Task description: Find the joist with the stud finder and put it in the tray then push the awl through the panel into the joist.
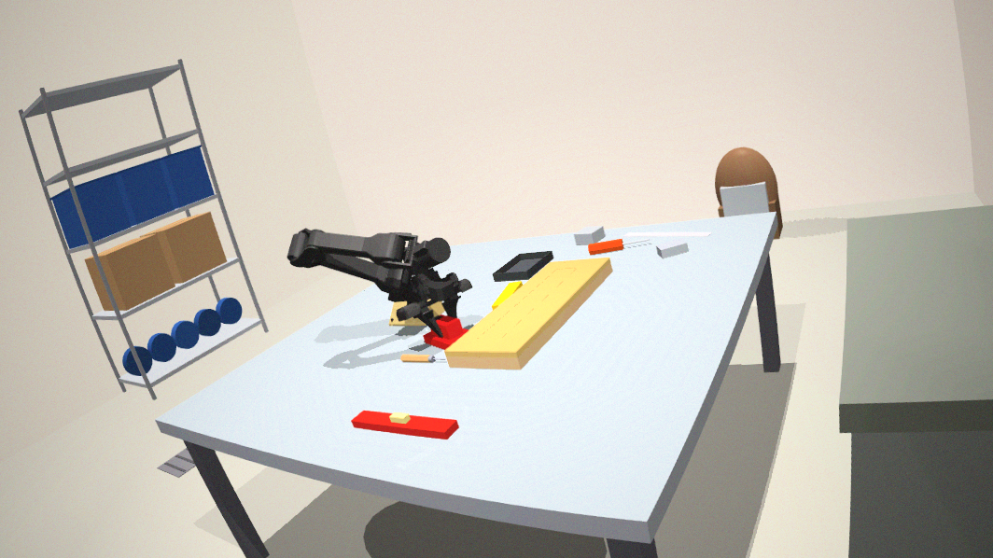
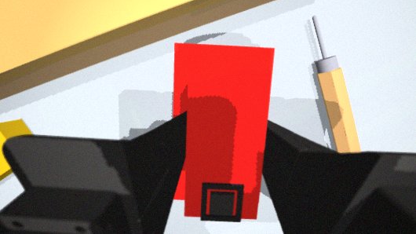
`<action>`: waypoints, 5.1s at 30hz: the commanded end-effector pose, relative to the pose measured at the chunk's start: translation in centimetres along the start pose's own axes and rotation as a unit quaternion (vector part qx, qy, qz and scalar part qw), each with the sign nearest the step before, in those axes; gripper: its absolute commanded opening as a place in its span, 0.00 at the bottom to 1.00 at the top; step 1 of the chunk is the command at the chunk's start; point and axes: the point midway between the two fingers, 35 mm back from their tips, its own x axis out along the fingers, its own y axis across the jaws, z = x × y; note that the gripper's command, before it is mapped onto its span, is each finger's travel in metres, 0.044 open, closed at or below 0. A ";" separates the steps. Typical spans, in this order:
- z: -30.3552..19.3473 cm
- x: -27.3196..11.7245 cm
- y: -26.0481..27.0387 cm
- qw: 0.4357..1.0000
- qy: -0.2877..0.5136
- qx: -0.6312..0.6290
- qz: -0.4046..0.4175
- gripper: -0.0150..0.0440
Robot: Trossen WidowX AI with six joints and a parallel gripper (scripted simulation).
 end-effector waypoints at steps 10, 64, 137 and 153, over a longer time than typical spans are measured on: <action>1.1 -3.0 0.6 1.000 0.007 0.000 0.013 0.25; 18.6 -7.3 0.4 0.985 0.000 -0.162 0.051 0.25; 17.1 0.5 1.7 0.983 -0.005 -0.174 0.050 0.25; 16.0 0.2 4.9 0.983 -0.004 -0.174 0.051 0.25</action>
